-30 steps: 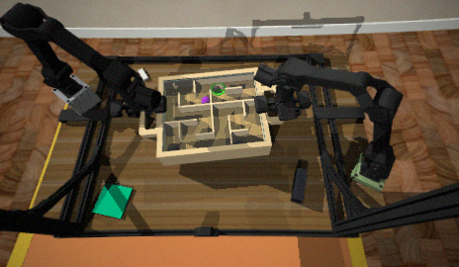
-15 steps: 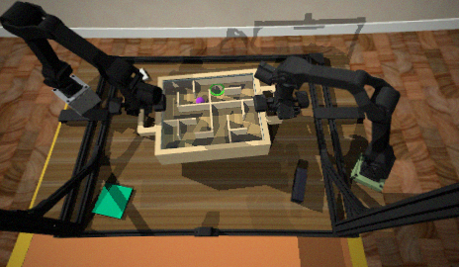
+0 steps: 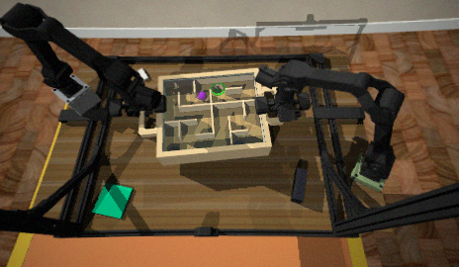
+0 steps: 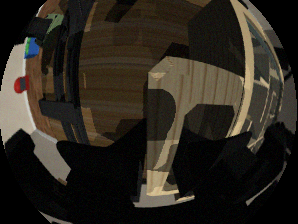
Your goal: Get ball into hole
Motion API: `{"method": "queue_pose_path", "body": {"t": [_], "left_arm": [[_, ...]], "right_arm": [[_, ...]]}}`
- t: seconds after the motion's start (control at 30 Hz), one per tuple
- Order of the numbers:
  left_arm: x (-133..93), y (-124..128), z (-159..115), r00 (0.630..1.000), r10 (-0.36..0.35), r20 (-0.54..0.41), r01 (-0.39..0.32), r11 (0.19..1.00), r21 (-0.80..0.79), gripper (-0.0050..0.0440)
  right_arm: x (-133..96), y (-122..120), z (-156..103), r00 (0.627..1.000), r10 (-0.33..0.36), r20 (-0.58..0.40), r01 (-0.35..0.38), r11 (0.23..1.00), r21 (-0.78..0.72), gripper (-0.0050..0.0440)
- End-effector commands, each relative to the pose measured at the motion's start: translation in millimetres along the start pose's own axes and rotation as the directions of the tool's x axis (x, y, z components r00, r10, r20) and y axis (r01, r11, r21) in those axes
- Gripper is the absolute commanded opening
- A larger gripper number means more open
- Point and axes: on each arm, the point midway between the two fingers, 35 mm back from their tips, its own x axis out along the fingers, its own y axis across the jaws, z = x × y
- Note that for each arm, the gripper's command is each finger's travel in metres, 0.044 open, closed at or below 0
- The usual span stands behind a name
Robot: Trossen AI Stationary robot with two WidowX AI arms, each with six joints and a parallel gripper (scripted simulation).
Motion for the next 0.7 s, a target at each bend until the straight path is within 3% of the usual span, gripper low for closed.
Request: {"method": "queue_pose_path", "body": {"t": [0.0, 0.23, 0.4, 0.67], "left_arm": [[7.1, 2.5, 0.0, 1.000, -0.021, 0.019, 0.021, 1.000, -0.001, 0.0020], [6.6, 2.3, 0.5, 1.000, -0.018, 0.006, 0.018, 1.000, -0.001, 0.0020], [0.4, 1.1, 3.9, 0.997, 0.013, -0.072, -0.013, 1.000, 0.000, 0.0020], [-1.9, 0.7, 4.1, 0.997, 0.023, -0.075, -0.023, 1.000, 0.000, 0.0020]], "right_arm": [[-8.7, -2.5, -0.2, 1.000, 0.020, -0.021, -0.020, 1.000, -0.002, 0.0020], [-8.2, -2.4, -0.7, 1.000, 0.017, -0.009, -0.017, 1.000, -0.001, 0.0020], [-2.0, -1.1, -3.7, 0.997, -0.014, 0.070, 0.014, 1.000, -0.001, 0.0020], [0.3, -0.7, -3.8, 0.997, -0.024, 0.072, 0.024, 1.000, 0.000, 0.0020]]}}
